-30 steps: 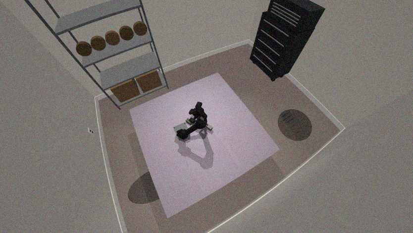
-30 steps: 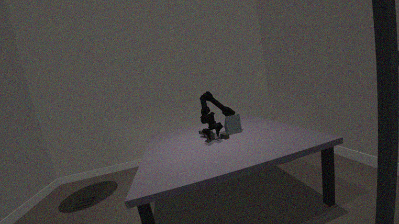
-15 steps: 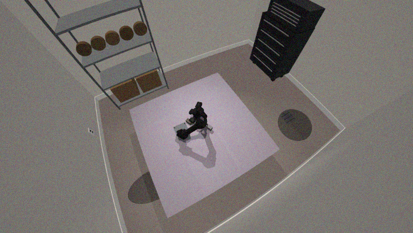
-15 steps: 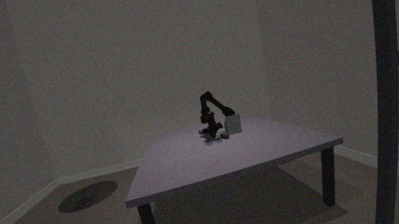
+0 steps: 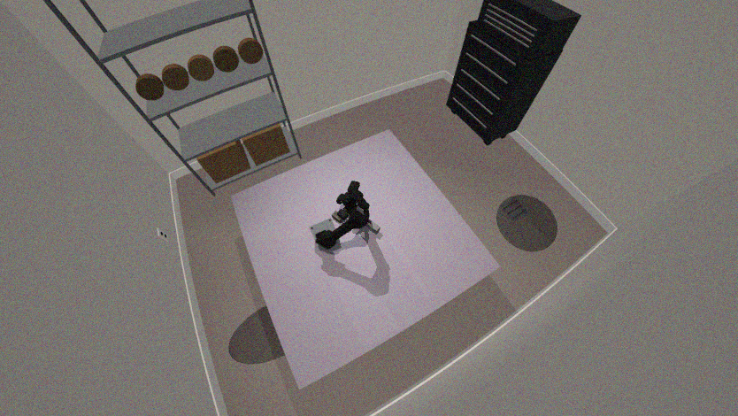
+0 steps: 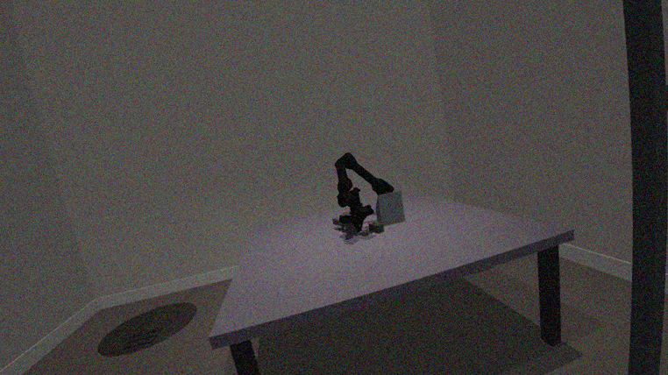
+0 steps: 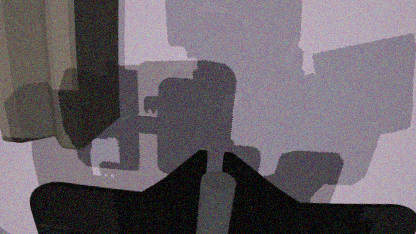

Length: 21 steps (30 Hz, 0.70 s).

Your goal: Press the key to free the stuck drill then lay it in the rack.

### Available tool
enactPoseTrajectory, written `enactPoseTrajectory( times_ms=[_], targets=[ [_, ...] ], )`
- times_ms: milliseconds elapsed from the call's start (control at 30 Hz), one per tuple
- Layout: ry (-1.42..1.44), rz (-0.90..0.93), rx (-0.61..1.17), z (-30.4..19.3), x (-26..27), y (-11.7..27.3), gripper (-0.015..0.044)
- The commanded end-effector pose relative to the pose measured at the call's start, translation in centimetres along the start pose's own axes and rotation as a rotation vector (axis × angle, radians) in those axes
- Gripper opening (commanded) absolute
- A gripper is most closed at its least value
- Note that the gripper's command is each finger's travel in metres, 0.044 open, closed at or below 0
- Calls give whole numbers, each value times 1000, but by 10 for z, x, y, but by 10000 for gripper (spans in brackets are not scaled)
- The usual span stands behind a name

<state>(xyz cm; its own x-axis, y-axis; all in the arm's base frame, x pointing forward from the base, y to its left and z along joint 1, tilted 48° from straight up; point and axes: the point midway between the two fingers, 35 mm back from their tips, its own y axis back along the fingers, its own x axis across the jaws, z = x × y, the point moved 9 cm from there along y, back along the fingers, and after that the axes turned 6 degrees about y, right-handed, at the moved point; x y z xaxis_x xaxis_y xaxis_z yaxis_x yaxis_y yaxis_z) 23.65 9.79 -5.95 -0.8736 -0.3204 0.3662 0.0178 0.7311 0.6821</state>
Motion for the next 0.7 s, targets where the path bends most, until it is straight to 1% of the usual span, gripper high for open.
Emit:
enactPoseTrajectory(
  times_ms=[0,667],
  targets=[
    [-2,1,-2,6,-1,0,0],
    [-2,-1,-4,35,-5,1,0]
  ],
)
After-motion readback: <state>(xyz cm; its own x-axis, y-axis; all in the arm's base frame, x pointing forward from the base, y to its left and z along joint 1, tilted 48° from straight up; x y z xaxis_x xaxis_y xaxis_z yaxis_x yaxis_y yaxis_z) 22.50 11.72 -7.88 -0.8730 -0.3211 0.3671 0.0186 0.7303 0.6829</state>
